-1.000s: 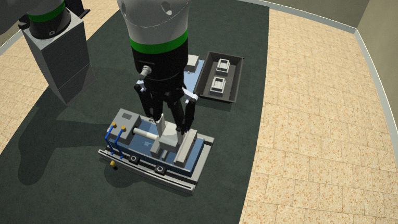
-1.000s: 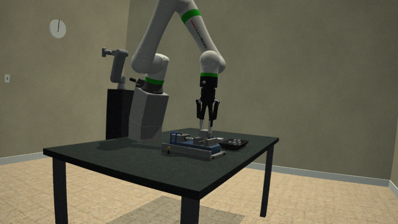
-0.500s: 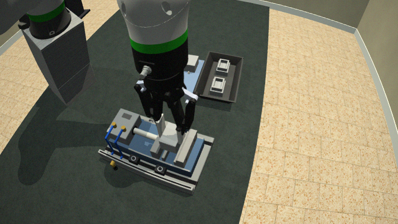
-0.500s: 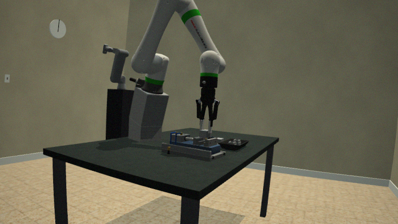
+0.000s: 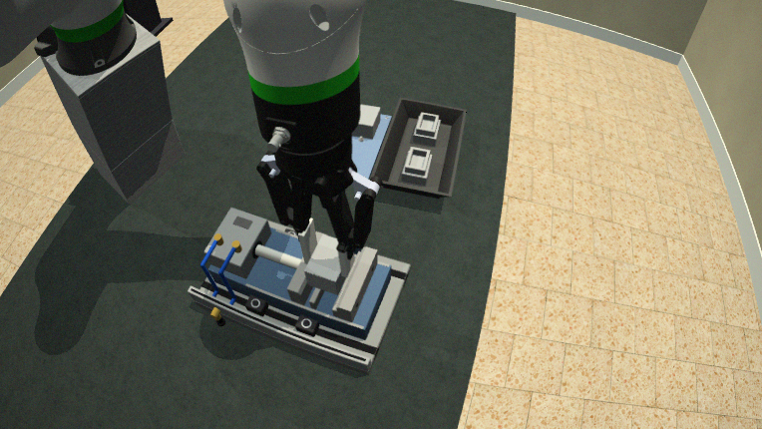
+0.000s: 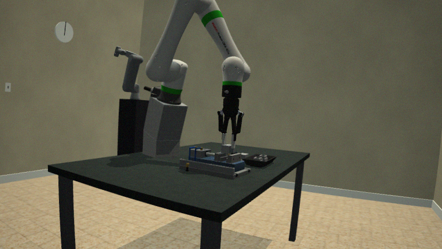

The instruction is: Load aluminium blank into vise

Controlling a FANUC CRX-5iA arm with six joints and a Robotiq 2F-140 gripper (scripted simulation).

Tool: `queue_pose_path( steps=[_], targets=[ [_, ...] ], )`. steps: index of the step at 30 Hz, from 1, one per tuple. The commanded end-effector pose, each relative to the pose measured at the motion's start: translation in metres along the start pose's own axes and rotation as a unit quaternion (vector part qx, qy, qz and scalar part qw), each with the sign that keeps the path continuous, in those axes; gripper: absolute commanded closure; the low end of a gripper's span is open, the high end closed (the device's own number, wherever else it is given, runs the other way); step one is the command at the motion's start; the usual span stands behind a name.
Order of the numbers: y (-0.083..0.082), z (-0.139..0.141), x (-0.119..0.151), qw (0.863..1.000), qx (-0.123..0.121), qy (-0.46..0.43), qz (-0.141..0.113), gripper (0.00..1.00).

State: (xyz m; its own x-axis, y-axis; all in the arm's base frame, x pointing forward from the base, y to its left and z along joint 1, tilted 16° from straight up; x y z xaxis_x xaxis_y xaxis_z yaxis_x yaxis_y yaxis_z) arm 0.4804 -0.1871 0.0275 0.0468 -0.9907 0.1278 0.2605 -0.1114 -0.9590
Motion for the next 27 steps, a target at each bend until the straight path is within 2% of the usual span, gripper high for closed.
queue_pose_path(
  steps=[1,27],
  targets=[
    [0.0004,0.0002,0.0001,1.0,0.0,0.0,0.0,1.0],
    [0.0079,0.0001,0.0001,1.0,0.0,0.0,0.0,1.0]
  ],
)
Point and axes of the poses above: the point where the finger pads meet when closed, its own y axis out along the fingers, its own z axis across the jaws, x = y × z, the point moved 6 cm from there along -y, back along the fingers, and after that the axes turned 11 degrees about -y, right-handed, at the moved point
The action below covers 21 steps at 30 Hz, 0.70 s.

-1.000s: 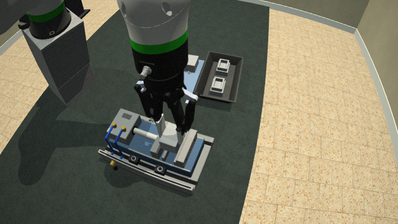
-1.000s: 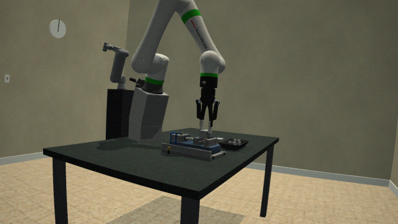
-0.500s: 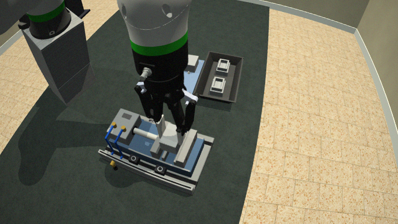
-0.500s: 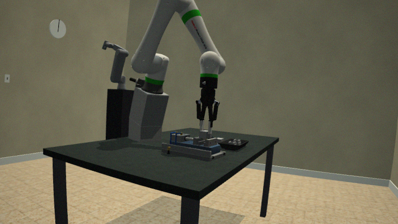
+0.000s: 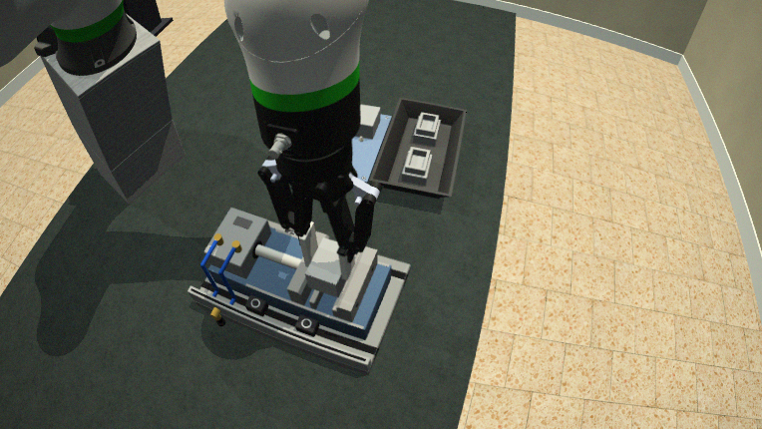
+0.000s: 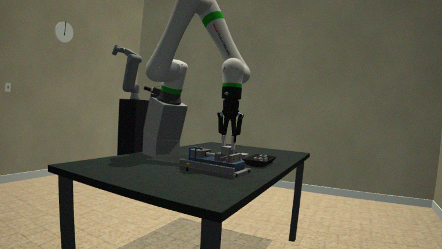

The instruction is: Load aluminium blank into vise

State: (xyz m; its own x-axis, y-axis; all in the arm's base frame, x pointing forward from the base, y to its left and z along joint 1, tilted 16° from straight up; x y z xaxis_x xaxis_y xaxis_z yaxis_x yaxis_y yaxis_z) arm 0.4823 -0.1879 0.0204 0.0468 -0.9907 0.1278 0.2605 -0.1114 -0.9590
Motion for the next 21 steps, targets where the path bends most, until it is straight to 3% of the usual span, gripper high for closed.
queue_pose_path(
  steps=[1,21],
  targets=[
    [0.0009,0.0001,0.0001,1.0,0.0,0.0,0.0,1.0],
    [0.0074,0.0002,0.0001,1.0,0.0,0.0,0.0,1.0]
  ],
)
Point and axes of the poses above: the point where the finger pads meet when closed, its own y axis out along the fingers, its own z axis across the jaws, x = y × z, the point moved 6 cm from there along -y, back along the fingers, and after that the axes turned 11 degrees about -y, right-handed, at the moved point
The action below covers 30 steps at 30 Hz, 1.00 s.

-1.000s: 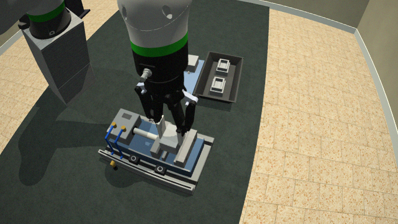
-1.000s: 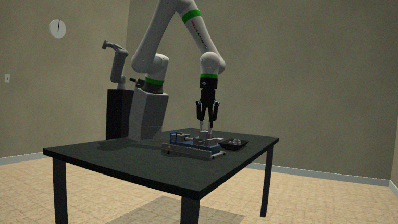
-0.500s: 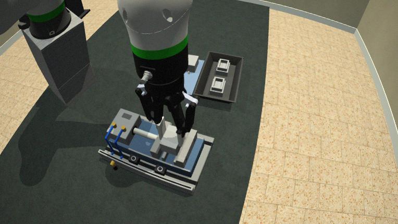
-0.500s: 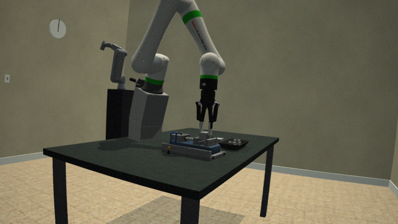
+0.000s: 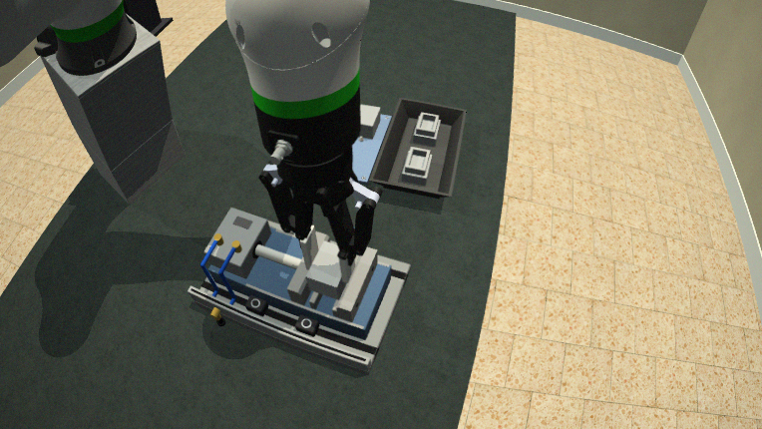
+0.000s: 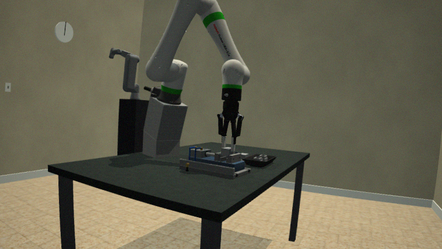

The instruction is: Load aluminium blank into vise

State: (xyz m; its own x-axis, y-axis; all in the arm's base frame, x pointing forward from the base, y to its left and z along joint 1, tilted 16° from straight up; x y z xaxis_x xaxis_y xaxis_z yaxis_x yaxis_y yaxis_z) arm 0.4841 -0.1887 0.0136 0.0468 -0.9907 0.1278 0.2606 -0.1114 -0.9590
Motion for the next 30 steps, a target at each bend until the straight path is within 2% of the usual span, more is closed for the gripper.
queue_pose_path(
  steps=[1,30],
  targets=[
    [0.0007,0.0001,0.0001,1.0,0.0,0.0,0.0,1.0],
    [0.0035,0.0001,0.0001,1.0,0.0,0.0,0.0,1.0]
  ],
)
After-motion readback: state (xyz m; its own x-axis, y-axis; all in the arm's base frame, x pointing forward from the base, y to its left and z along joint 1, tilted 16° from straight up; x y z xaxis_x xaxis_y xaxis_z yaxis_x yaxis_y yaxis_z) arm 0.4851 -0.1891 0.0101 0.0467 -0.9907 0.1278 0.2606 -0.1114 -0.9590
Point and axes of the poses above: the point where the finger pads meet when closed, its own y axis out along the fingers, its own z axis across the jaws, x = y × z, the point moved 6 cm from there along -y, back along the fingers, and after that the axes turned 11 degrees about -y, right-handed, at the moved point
